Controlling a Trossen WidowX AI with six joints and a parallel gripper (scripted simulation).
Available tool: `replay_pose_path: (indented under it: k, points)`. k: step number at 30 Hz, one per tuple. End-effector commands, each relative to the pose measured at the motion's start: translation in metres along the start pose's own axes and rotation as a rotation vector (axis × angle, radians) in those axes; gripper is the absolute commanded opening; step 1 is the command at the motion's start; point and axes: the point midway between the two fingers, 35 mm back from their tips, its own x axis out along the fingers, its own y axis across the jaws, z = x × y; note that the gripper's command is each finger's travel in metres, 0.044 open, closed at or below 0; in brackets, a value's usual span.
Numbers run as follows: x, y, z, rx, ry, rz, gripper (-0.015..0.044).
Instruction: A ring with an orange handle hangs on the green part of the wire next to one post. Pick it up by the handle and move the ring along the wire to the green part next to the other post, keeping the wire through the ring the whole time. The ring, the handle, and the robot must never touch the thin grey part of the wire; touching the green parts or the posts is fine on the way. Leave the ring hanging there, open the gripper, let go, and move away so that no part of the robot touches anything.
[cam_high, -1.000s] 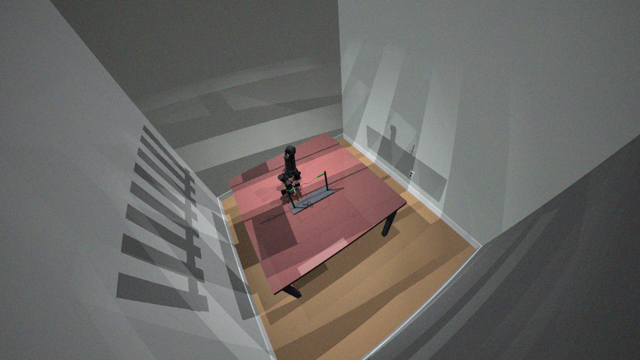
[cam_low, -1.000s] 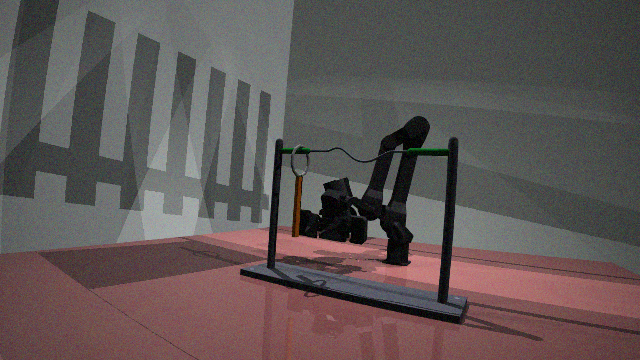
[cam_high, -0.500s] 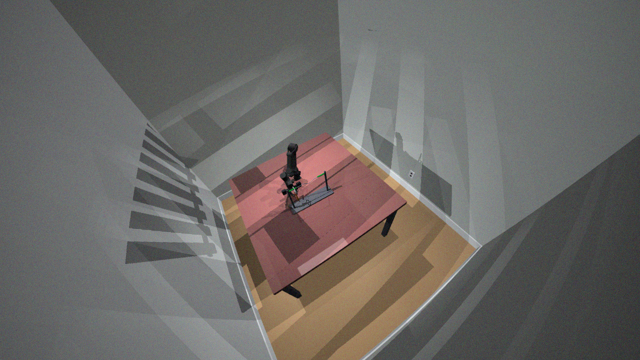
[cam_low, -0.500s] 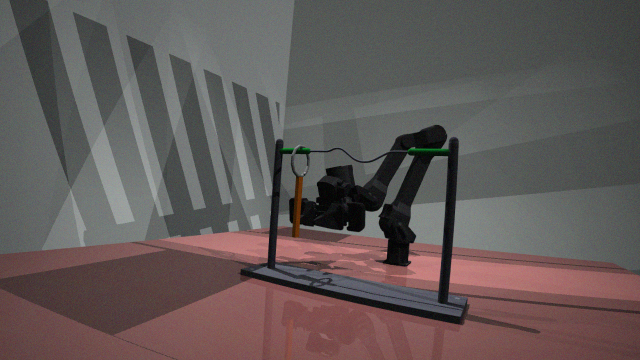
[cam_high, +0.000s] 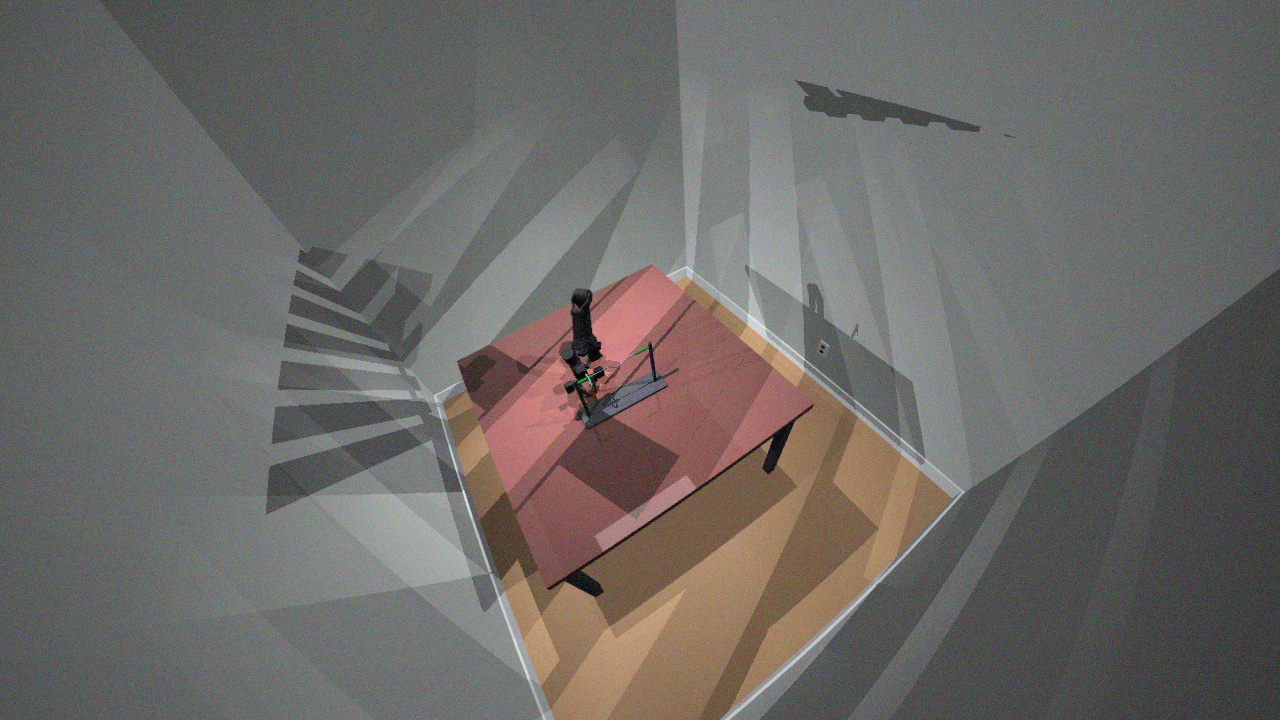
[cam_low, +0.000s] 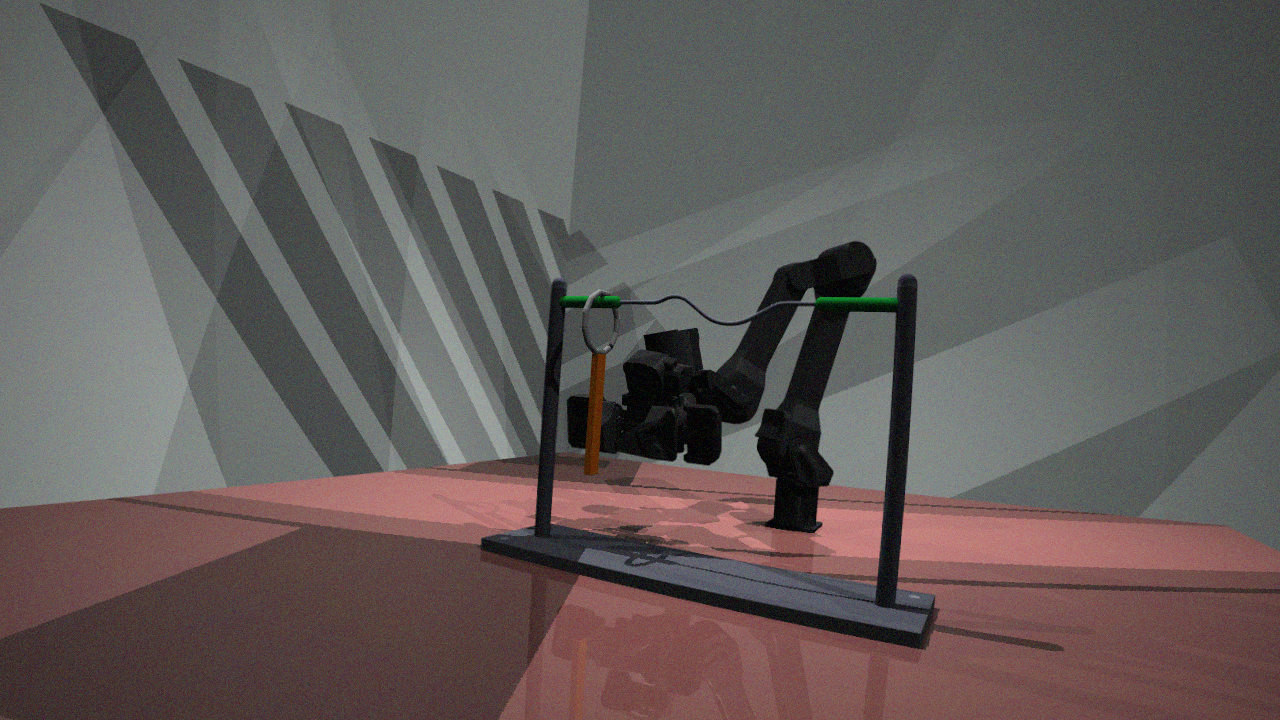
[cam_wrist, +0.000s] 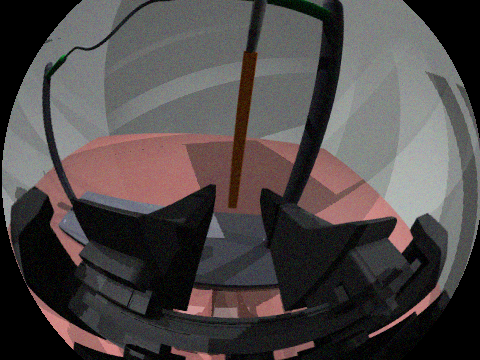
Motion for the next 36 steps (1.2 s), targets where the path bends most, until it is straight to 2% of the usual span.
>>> replay_pose_path:
  k: [1,36]
  points:
    - [0.007,-0.001,0.000,0.003,0.001,-0.004,0.0160]
    - [0.054,0.003,-0.002,0.005,-0.007,-0.004,0.0160]
